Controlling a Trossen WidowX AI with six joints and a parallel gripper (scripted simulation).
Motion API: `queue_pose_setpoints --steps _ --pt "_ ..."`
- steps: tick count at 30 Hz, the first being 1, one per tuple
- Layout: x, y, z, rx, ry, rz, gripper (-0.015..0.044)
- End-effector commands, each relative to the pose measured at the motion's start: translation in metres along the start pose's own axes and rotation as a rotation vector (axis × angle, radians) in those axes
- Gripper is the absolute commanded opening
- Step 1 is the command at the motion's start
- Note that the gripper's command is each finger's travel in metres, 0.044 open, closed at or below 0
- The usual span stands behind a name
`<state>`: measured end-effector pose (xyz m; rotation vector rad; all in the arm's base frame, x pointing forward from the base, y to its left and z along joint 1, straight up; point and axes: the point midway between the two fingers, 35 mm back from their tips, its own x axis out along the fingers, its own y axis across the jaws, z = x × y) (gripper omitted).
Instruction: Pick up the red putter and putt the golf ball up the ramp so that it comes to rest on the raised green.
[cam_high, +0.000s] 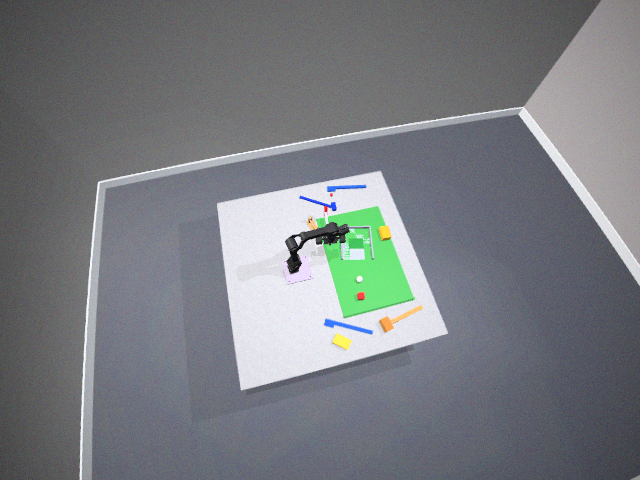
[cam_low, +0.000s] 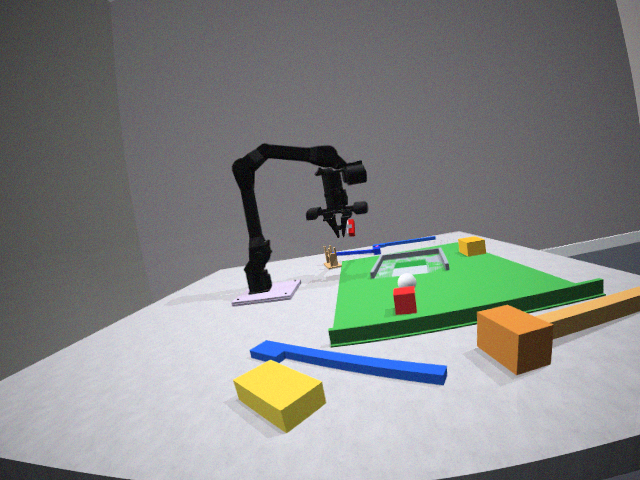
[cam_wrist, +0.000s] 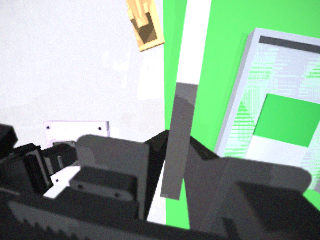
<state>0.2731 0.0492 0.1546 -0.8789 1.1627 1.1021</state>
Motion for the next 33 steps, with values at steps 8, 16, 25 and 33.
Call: queue_pose_setpoints --steps 8,16,25,33 --pt "-0.016 -0.019 -0.050 0.305 0.027 -0.050 0.0000" --pt "-0.027 -0.025 -0.091 0.541 0.049 -0.082 0.0000" --pt "-0.039 -0.023 -0.137 0.812 0.073 -0.117 0.0000" --pt "-0.051 -0.015 -0.178 1.053 0.092 -0.155 0.0000"
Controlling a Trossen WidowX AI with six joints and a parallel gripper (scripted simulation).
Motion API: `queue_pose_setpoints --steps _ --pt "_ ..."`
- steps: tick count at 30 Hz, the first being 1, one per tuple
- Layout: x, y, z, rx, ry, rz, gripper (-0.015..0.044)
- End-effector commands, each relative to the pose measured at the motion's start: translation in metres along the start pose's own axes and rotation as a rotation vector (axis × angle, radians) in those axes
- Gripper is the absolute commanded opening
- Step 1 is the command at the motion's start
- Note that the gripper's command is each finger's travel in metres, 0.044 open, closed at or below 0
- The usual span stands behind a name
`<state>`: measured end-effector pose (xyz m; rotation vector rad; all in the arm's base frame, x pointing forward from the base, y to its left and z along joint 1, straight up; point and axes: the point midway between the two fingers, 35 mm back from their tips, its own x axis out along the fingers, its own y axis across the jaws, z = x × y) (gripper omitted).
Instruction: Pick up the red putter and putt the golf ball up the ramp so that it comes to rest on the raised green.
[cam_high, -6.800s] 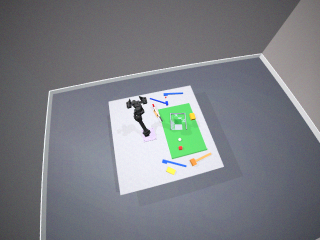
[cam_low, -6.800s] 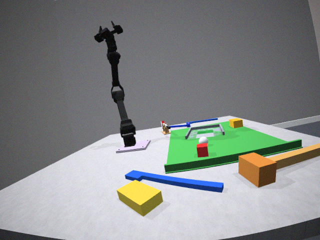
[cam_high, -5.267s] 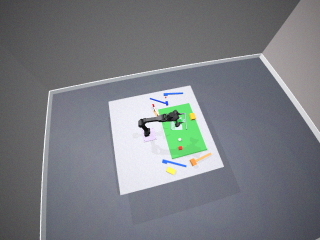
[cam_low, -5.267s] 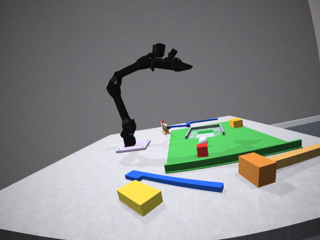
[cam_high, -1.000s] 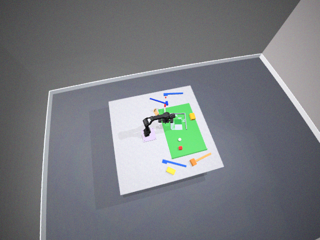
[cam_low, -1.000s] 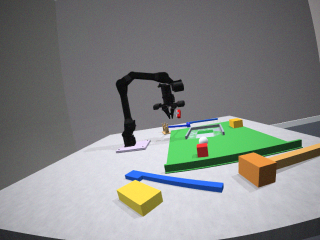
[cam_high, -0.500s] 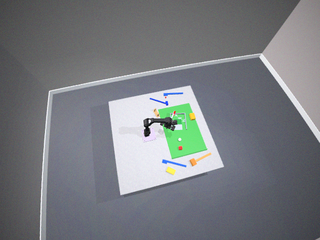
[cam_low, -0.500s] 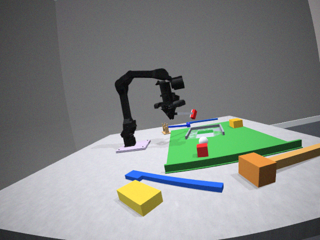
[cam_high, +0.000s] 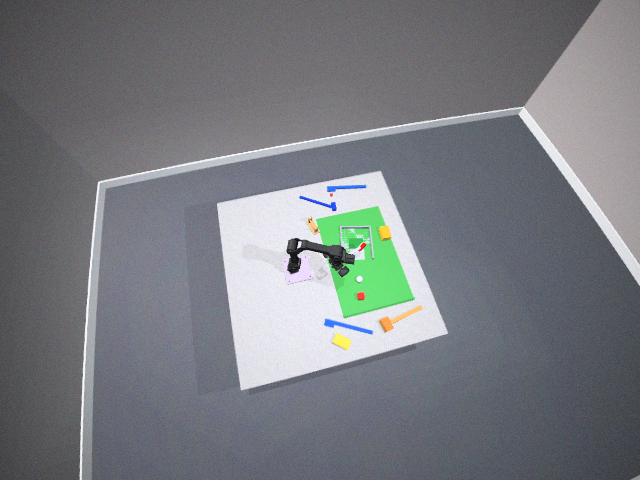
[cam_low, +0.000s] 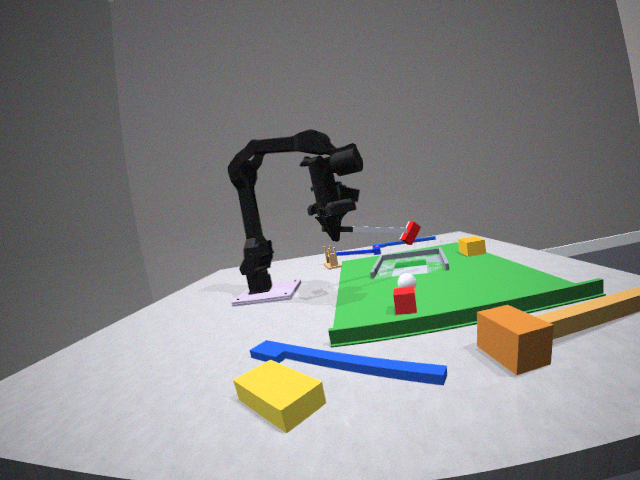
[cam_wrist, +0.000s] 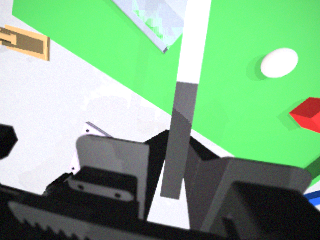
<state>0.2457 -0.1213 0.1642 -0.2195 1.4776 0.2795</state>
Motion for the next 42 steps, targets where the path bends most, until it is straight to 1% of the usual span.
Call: queue_pose_setpoints --steps 1,20,26,36,42 --pt "-0.005 -0.013 -0.012 0.102 0.000 -0.021 0.0000" --pt "-0.018 -0.061 -0.095 0.655 0.055 -0.070 0.0000" --pt "-0.015 -0.062 -0.096 0.660 0.056 -0.070 0.0000" --pt "0.019 -0.063 -0.098 0.660 0.056 -0.070 0.0000" --pt "0.025 -0.064 -0.098 0.660 0.056 -0.070 0.0000"
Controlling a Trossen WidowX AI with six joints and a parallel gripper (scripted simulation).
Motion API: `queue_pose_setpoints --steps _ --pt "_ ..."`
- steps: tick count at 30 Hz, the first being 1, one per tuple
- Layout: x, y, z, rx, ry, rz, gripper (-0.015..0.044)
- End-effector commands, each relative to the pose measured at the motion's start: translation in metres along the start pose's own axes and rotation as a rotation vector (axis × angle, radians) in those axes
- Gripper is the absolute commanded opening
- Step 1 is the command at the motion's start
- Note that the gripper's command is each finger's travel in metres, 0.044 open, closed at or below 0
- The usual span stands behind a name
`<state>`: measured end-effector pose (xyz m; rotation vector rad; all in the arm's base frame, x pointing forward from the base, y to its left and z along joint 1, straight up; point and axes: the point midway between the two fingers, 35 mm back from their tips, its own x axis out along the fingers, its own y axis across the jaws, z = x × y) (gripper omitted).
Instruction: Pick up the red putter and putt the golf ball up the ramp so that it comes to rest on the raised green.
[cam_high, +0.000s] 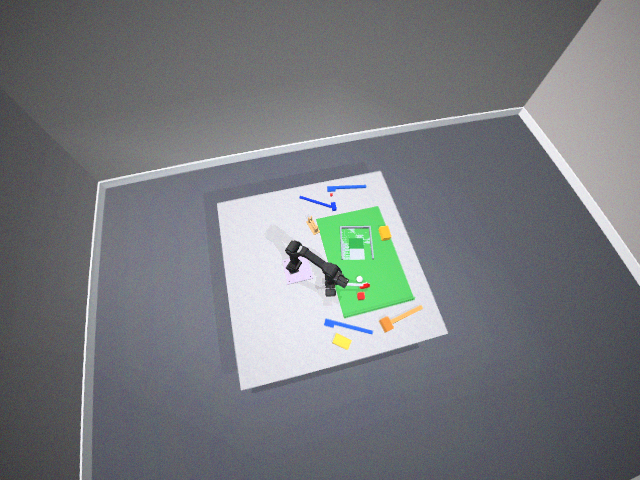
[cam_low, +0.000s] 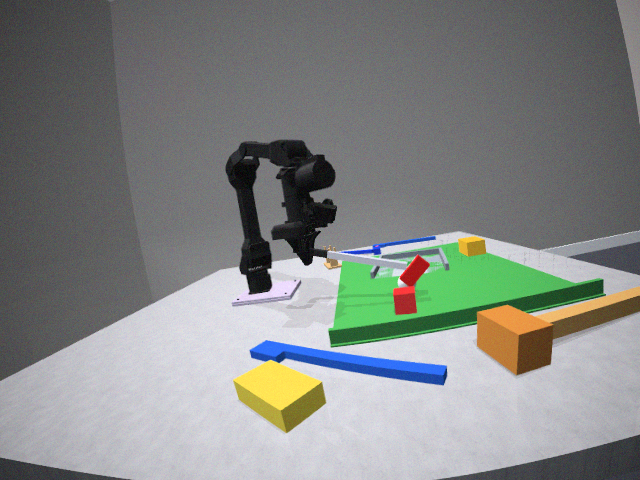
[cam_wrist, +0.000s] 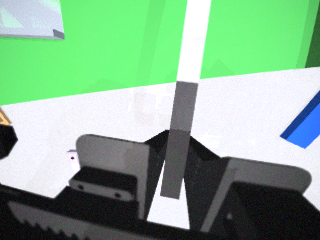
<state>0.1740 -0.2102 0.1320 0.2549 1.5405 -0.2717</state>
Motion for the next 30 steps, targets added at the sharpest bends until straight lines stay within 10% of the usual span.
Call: queue_pose_setpoints --steps 1,30 --pt "0.004 -0.001 0.001 0.003 -0.005 -0.004 0.0000" --pt "0.028 -0.007 0.001 0.002 -0.003 -0.003 0.0000"
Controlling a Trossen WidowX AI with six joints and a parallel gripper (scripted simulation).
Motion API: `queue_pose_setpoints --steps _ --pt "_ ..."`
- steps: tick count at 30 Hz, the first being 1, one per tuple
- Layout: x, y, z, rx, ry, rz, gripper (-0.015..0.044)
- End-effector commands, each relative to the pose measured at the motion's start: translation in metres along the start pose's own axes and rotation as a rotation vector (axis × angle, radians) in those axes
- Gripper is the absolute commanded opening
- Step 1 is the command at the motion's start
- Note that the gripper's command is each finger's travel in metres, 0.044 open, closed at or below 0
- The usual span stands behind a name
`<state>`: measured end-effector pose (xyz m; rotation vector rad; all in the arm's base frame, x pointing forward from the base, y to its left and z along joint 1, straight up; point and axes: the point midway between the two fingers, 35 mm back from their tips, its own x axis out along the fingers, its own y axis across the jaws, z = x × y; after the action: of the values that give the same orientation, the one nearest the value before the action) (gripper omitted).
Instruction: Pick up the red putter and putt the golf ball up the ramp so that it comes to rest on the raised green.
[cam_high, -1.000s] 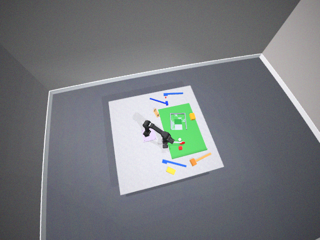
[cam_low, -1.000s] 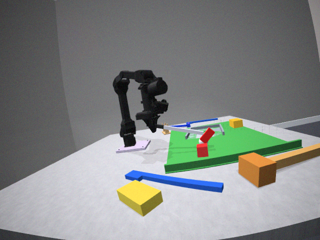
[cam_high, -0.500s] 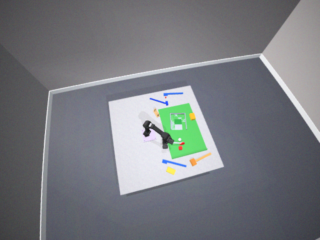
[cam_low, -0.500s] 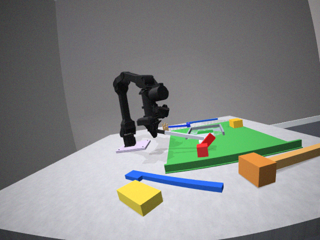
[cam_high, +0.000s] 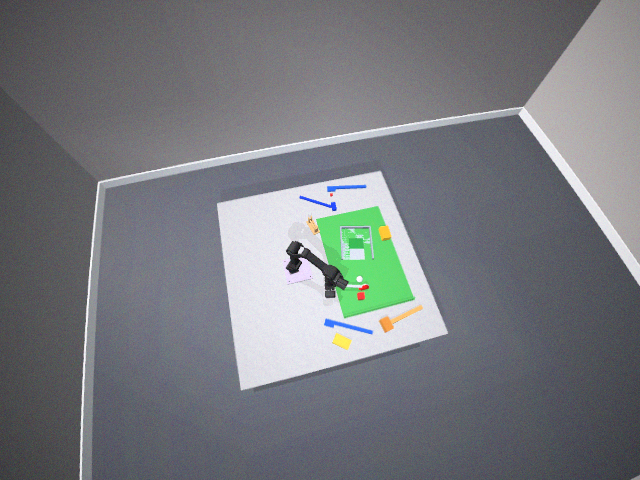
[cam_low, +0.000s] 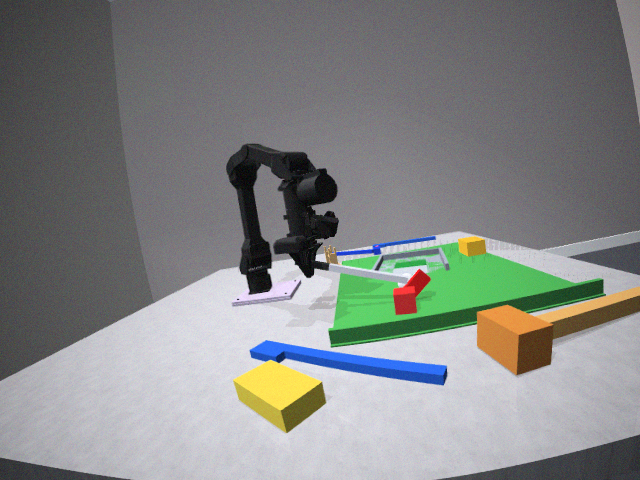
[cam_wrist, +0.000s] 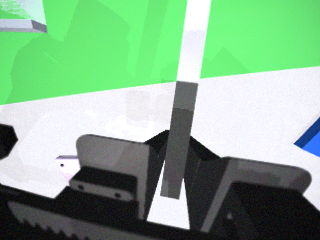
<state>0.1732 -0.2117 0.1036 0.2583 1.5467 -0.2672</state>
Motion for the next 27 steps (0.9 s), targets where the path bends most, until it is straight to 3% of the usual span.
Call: queue_pose_setpoints --steps 1,11,21,27 --pt "0.000 -0.009 0.001 0.004 -0.010 -0.008 0.0000" --pt "0.002 -0.008 0.001 0.000 -0.006 -0.002 0.0000" --pt "0.001 0.103 0.004 0.004 -0.012 0.003 0.0000" --pt "-0.003 0.109 0.002 0.005 -0.012 0.004 0.0000"
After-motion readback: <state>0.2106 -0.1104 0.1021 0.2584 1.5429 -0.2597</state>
